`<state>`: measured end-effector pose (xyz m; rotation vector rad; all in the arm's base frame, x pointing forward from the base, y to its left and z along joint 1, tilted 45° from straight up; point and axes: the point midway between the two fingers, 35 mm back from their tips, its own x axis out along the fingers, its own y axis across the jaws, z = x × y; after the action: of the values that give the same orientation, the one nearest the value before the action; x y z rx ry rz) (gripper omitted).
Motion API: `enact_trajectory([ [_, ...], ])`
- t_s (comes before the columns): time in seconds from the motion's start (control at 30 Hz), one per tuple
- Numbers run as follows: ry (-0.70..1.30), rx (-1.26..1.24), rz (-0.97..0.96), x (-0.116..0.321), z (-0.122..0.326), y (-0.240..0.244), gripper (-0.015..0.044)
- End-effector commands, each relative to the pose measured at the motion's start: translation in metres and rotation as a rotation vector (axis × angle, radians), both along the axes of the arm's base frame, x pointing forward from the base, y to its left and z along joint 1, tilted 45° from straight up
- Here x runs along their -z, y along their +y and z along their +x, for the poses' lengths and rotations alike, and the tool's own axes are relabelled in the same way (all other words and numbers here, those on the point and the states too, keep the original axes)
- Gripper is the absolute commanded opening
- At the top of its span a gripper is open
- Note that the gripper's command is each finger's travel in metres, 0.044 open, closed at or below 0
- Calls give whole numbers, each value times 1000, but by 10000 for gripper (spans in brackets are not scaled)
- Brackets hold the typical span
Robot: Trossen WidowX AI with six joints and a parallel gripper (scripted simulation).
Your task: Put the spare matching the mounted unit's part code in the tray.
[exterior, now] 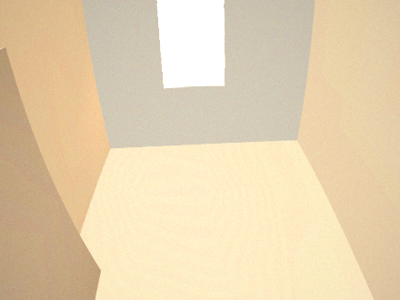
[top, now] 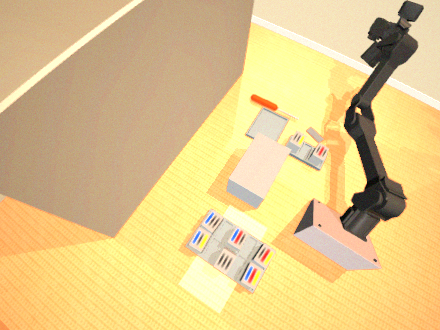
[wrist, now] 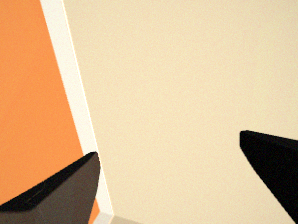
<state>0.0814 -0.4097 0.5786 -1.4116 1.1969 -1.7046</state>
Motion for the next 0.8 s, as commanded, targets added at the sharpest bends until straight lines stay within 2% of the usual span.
enact_trajectory([
  [0.0,0,0,0,0,0,0,426],
  [0.23,-3,5,-27,-8,-6,6,440],
  [0.5,-16,78,-336,-89,-64,87,440],
  [0.63,45,68,-382,-95,-63,102,440],
  [0.77,62,110,-518,-122,-82,147,440],
])
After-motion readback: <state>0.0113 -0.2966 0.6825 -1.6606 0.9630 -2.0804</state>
